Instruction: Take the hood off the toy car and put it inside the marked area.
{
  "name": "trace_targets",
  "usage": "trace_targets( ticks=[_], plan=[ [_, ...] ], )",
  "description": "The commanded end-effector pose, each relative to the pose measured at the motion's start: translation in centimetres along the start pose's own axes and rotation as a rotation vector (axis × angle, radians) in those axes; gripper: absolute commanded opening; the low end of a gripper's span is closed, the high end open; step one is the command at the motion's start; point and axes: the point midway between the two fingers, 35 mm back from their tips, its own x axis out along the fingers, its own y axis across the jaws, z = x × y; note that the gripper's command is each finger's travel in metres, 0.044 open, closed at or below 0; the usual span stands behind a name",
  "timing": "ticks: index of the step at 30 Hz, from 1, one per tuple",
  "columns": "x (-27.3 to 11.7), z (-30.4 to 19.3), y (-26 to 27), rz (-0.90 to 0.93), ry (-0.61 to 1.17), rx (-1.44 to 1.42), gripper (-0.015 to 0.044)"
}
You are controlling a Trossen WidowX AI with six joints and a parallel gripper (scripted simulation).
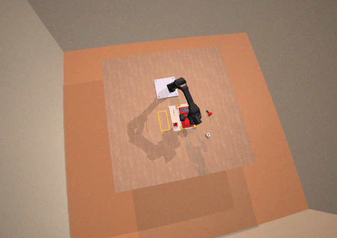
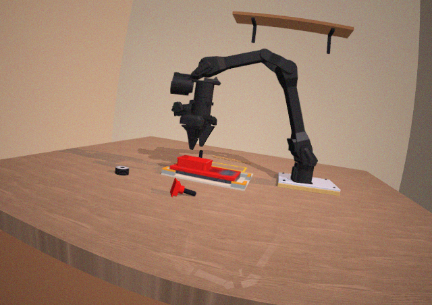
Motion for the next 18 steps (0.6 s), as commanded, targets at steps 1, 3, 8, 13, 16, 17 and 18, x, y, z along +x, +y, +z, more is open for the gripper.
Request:
trace_targets(
  ticks=[1,3,8,13,16,17,18],
  plan=[
    [0.5,-0.1,0.0,0.002,0.005,-0.004,0.0440],
    [0.7,-0.1,0.0,0.002,0.005,-0.004,0.0440],
    [1.1,-0.1,0.0,0.002,0.005,-0.004,0.0440],
    [1.5,0.0,0.0,0.002,0.005,-0.004,0.0440],
    [1.8,0.0,0.0,0.002,0.005,-0.004,0.0440],
    [1.9,0.0,0.0,0.002,0.005,-0.004,0.0440],
    [1.9,0.0,0.0,0.002,0.005,-0.004,0.0440]
  ],
)
